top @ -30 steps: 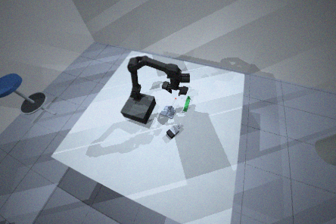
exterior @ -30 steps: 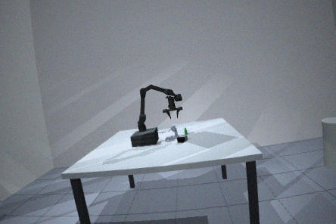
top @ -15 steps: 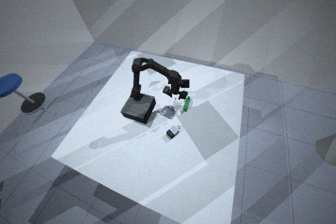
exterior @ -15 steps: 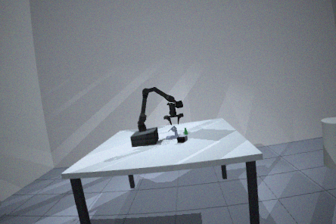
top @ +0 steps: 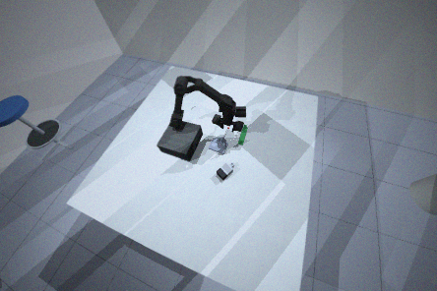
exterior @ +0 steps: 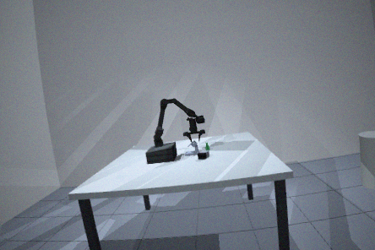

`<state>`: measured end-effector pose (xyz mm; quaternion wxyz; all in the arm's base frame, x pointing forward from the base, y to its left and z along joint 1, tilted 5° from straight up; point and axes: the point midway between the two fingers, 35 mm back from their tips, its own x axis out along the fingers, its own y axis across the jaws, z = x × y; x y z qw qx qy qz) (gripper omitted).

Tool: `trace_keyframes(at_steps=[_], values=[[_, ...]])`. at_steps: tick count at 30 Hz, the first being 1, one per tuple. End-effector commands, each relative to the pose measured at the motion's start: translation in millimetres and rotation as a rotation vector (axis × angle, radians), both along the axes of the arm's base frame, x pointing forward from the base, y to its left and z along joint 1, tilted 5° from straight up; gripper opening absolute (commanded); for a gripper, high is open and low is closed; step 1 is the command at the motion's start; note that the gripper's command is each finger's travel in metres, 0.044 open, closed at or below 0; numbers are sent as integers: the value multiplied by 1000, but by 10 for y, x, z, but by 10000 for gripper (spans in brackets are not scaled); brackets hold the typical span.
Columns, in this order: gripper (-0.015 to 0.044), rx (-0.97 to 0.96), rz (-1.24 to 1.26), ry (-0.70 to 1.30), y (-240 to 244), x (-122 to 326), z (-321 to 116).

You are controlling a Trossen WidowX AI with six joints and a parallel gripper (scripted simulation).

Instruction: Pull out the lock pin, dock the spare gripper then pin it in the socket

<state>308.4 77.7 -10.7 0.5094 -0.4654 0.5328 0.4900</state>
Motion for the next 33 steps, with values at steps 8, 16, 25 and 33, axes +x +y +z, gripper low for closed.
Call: trace_keyframes(at_steps=[8,16,25,33], values=[[300,1,-4,6,-9,-35,-200],[300,1,-4,6,-16,-53,-302],[169,1,-4,6,-16,-53,-302],[0,1,-4,6,-16,-53,-302]])
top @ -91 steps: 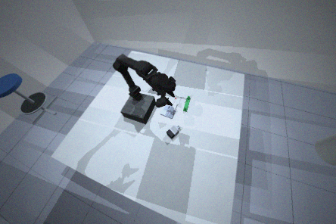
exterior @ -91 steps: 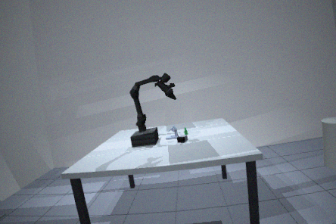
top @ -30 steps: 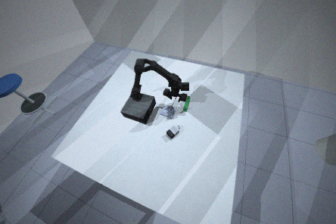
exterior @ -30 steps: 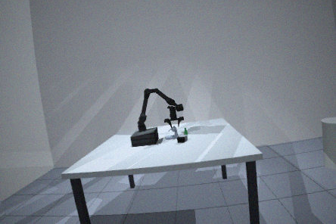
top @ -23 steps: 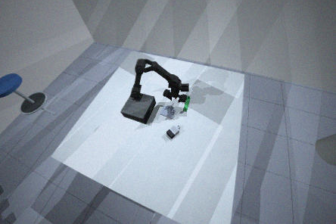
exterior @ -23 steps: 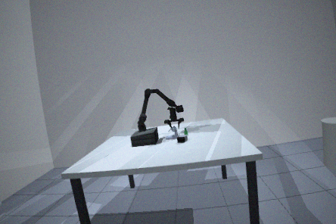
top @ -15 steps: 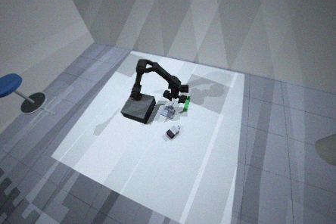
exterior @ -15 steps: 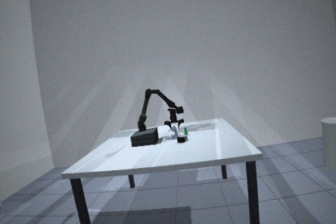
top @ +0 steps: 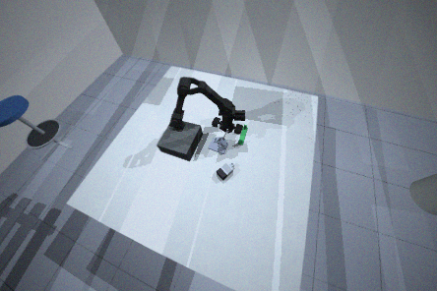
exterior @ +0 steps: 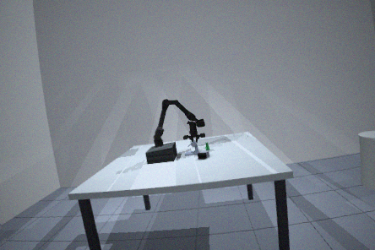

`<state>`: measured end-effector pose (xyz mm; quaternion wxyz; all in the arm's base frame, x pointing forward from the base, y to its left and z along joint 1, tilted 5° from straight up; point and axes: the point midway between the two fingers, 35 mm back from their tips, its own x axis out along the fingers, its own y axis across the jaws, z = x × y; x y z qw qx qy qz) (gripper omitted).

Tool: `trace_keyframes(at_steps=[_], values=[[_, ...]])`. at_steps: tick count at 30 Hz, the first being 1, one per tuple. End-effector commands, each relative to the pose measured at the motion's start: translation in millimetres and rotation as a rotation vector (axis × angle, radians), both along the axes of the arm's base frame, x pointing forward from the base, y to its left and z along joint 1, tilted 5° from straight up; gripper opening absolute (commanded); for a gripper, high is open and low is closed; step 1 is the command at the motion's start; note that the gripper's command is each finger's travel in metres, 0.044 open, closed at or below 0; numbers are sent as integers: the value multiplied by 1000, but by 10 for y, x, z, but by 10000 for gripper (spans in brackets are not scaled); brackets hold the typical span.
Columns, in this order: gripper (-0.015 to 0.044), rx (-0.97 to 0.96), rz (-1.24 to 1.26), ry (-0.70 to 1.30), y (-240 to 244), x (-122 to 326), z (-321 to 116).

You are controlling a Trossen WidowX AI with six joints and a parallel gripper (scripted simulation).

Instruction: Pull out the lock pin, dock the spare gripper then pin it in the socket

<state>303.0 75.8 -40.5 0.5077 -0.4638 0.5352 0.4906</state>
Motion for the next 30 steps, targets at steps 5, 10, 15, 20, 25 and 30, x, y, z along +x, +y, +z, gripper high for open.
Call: trace_keyframes(at_steps=[5,10,15,20,25,30], values=[[0,3,-2,-1,3,1,-4],[0,22,-6,-1,9,3,7],[0,98,-21,-5,29,15,56],[0,164,-32,-12,56,27,100],[0,175,-33,-15,83,28,102],[0,181,-32,-17,105,32,112]])
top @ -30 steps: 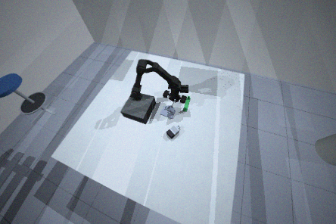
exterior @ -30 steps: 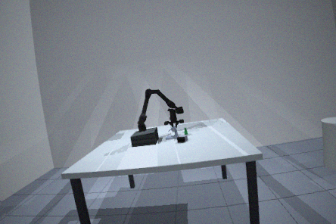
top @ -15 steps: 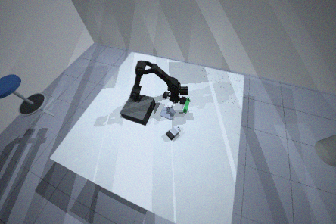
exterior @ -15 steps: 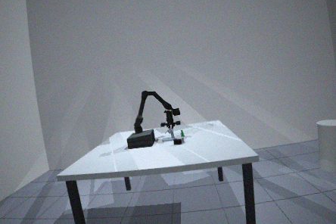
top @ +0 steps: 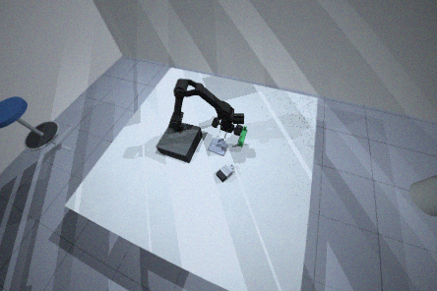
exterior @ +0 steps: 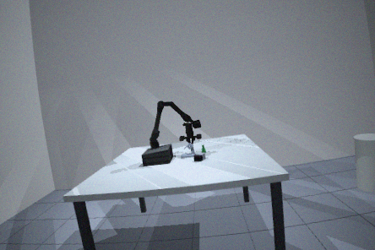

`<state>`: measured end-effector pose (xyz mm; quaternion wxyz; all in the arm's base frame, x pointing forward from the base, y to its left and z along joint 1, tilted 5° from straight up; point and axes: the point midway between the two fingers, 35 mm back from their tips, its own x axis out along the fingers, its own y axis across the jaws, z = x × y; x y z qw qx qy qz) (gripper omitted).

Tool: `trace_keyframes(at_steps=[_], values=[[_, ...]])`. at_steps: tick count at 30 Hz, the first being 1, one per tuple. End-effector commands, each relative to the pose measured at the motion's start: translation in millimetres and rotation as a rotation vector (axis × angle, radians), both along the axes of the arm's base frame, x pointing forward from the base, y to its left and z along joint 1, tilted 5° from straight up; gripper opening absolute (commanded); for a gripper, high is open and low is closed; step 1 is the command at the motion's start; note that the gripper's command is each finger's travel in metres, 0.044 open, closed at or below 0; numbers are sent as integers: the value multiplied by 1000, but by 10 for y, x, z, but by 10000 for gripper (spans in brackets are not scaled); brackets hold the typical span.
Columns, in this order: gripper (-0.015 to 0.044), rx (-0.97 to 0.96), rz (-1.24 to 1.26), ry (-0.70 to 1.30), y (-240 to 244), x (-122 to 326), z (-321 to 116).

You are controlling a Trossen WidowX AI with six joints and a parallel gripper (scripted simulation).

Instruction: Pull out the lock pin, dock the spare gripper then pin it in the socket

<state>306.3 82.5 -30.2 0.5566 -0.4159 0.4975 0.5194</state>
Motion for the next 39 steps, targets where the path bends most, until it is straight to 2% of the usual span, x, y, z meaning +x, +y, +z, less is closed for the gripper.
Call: trace_keyframes(at_steps=[1,39], values=[[0,20,3,-1,43,0,12],[0,23,2,-9,297,40,60]])
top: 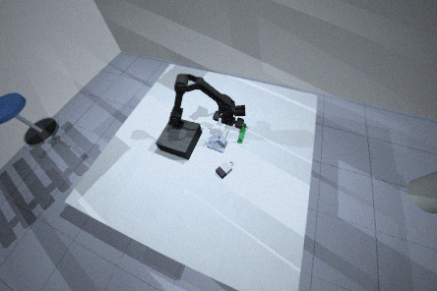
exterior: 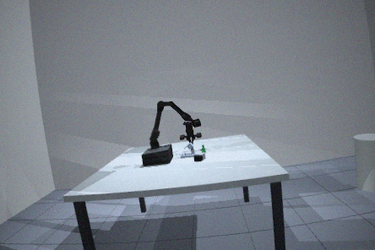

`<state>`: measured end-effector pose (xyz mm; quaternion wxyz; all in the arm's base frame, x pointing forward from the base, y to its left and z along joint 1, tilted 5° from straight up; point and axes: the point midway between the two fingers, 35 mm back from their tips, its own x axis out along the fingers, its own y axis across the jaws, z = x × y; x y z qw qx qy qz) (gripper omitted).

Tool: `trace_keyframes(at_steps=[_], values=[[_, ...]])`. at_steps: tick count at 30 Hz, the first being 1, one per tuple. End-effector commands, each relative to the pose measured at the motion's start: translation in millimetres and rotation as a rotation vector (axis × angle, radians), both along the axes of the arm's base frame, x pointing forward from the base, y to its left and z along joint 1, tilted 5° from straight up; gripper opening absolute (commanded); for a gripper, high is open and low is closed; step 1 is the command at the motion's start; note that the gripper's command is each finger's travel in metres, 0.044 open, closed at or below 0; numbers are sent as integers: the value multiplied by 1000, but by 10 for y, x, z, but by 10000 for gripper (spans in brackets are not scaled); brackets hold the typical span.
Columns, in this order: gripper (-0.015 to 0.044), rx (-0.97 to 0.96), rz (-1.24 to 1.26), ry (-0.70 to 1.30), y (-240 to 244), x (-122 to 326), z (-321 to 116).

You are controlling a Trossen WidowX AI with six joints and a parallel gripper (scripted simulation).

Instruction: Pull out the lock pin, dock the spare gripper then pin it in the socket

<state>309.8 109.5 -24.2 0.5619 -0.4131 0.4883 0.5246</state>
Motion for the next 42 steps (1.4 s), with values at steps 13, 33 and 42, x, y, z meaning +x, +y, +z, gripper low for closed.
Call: trace_keyframes(at_steps=[13,33,42], values=[[0,-2,-3,1,130,20,4],[0,-4,-3,2,297,44,45],[0,-5,-3,4,372,53,65]])
